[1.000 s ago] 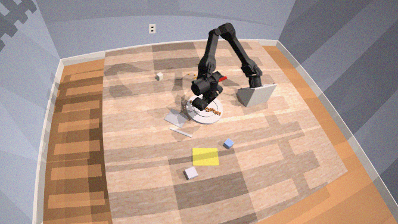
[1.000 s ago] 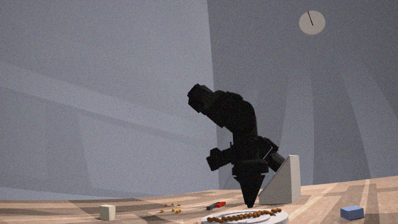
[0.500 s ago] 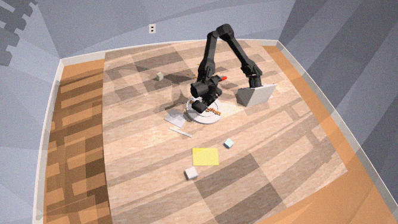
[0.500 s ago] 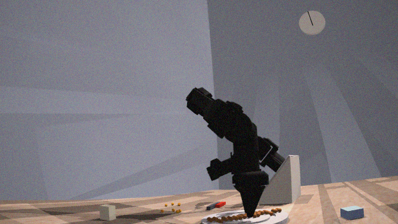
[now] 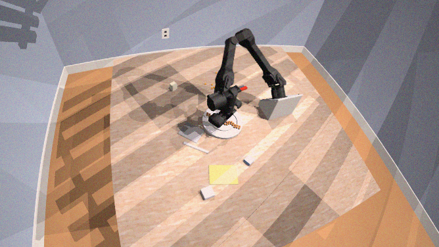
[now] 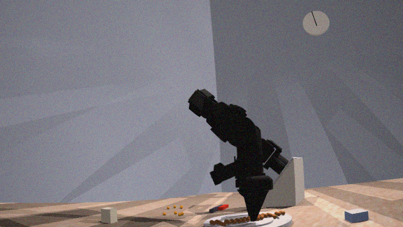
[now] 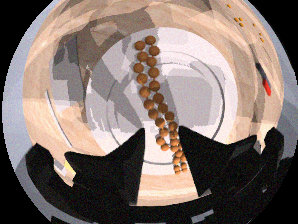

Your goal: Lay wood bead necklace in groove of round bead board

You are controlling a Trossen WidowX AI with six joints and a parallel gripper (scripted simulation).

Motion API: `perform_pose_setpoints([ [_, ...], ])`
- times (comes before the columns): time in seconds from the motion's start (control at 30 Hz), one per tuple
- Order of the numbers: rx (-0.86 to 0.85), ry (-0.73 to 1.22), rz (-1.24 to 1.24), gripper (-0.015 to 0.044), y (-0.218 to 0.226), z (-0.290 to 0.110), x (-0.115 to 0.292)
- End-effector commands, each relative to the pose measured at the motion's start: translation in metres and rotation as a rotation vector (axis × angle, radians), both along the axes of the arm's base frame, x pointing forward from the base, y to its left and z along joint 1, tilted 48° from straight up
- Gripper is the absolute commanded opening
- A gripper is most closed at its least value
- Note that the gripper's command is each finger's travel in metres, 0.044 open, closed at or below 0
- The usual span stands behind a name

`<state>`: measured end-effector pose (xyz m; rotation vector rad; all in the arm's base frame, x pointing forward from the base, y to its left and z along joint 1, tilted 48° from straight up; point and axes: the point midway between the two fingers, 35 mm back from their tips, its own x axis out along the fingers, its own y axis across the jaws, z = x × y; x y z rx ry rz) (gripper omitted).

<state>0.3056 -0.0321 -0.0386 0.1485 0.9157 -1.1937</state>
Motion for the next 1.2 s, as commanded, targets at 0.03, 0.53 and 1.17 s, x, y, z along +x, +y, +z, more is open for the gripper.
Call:
perform_pose_setpoints([
  [0.03,0.000,-0.001,0.000,0.0000,0.000,0.000,0.000],
  [0.53,0.000,-0.001,0.000,0.0000,0.000,0.000,0.000],
  [1.17,-0.004,0.007,0.003,0.0000,0.010,0.001,0.012],
])
